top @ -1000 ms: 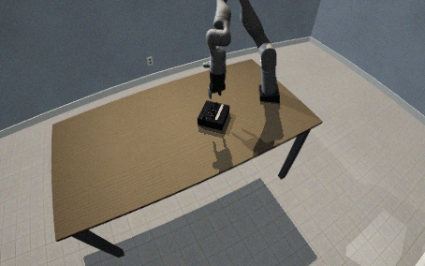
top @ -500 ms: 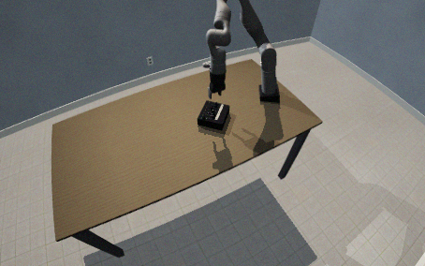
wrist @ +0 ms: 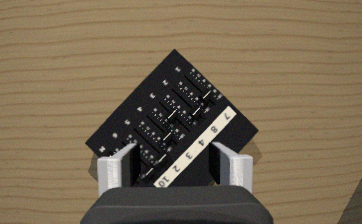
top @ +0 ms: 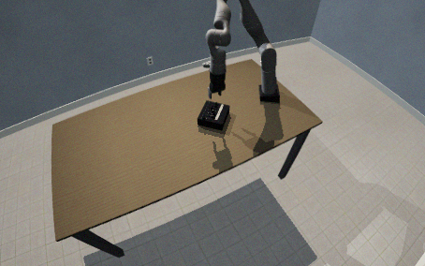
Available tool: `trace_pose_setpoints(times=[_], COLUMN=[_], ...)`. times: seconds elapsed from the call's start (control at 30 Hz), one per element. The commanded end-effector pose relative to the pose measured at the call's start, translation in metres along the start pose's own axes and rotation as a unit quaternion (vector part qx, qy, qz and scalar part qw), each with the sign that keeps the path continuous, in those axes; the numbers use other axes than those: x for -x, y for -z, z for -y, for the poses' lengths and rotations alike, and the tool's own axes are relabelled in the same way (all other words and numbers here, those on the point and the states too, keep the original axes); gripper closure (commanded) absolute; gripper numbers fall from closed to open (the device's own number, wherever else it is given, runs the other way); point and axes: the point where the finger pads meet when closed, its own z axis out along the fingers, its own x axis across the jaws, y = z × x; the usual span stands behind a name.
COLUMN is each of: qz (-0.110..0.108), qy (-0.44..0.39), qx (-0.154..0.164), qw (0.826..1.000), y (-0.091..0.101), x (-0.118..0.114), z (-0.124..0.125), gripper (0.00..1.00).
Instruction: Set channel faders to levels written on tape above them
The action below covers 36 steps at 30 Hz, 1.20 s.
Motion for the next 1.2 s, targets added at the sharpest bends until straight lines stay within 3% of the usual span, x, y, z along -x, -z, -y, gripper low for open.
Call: trace_pose_setpoints(times=[0.0, 0.33, 0.8, 1.17], qz=[0.001, 0.0, -0.003, -0.006], qy=[-0.004, -0.04, -0.157, -0.324], qx=[0.0, 0.001, 0.001, 0.001], qw=[1.0, 0.999, 0.988, 0.946], y=[0.0, -0.003, -0.011, -0.023], x=[0.0, -0.002, -0.007, -0.013], z=[0.0, 0.0, 0.001, 0.001], gripper=[0.0, 0.0, 0.0, 0.0])
